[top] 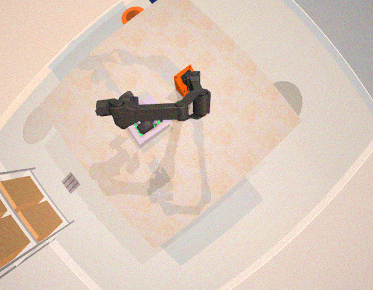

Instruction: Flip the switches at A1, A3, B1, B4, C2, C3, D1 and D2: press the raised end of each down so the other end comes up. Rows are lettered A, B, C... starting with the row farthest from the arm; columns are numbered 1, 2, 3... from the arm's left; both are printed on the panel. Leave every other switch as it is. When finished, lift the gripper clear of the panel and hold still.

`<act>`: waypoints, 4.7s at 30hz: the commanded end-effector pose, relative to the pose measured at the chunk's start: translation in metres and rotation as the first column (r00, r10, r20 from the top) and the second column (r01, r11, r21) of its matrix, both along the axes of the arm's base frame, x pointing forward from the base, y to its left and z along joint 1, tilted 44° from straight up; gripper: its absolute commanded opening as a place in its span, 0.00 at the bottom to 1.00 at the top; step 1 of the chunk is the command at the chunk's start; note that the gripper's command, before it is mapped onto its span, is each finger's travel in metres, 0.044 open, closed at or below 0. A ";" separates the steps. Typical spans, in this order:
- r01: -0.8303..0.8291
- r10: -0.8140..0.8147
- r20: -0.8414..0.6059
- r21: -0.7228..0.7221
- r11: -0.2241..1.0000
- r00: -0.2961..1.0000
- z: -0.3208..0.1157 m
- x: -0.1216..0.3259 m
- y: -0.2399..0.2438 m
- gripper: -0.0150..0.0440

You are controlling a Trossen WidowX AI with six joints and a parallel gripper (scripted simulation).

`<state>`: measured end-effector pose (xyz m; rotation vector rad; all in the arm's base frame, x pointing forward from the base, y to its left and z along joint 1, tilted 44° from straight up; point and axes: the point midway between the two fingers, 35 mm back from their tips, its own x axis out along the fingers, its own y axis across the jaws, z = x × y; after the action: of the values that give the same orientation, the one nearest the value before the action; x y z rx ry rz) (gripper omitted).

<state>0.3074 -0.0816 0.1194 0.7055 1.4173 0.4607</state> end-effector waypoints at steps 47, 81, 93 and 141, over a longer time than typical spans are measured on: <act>-0.005 0.005 0.013 0.004 1.000 1.000 -0.083 0.093 0.114 0.25; -0.005 0.005 0.013 0.004 1.000 1.000 -0.084 0.093 0.115 0.25; -0.005 0.005 0.013 0.004 1.000 1.000 -0.085 0.093 0.116 0.25; -0.005 0.005 0.012 0.000 1.000 1.000 -0.103 0.084 0.060 0.25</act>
<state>0.3897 -0.0219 0.0188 0.6910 1.4122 0.4746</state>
